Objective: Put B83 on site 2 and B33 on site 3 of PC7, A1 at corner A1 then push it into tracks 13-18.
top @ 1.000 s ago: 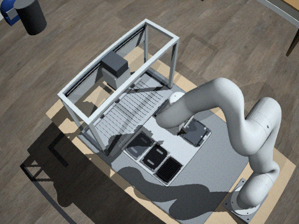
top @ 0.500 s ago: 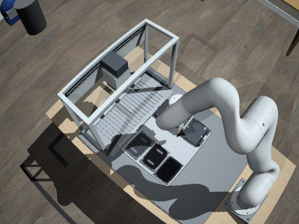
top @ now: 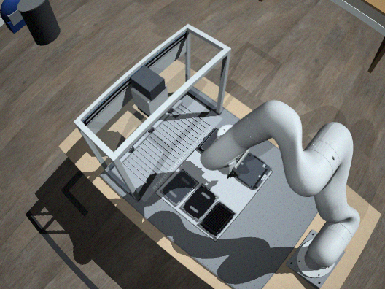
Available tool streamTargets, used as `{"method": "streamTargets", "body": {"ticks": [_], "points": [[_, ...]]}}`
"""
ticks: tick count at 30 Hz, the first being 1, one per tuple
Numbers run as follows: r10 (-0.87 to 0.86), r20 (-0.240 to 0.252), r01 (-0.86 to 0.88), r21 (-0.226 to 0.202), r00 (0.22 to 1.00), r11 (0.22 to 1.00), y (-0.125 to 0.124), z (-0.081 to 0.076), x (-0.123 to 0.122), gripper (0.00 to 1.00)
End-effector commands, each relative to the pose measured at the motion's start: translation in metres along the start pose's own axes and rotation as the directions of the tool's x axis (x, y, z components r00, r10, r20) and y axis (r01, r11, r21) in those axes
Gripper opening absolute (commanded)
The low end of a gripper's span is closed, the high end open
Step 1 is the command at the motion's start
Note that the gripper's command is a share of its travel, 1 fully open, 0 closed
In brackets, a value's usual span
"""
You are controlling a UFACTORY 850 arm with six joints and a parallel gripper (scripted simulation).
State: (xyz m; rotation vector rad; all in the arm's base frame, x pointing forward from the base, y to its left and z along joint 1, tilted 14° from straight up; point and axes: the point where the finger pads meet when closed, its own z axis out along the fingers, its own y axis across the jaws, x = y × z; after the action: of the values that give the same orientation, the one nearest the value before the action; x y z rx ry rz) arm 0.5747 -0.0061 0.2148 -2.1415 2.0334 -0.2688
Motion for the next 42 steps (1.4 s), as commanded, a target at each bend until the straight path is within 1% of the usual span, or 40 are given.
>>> {"method": "streamTargets", "body": {"ticks": [1, 7, 9, 24, 26, 28, 42], "points": [[0.000, 0.000, 0.000, 0.002, 1.000, 1.000, -0.001, 0.009, 0.000, 1.00], [0.000, 0.000, 0.000, 0.002, 1.000, 1.000, -0.001, 0.019, 0.000, 1.00], [0.000, 0.000, 0.000, 0.002, 1.000, 1.000, -0.001, 0.019, 0.000, 1.00], [0.000, 0.000, 0.000, 0.002, 1.000, 1.000, -0.001, 0.044, 0.000, 1.00], [0.000, 0.000, 0.000, 0.002, 1.000, 1.000, -0.001, 0.044, 0.000, 1.00], [0.000, 0.000, 0.000, 0.002, 1.000, 1.000, -0.001, 0.047, 0.000, 1.00], [0.000, 0.000, 0.000, 0.002, 1.000, 1.000, -0.001, 0.048, 0.000, 1.00]]}}
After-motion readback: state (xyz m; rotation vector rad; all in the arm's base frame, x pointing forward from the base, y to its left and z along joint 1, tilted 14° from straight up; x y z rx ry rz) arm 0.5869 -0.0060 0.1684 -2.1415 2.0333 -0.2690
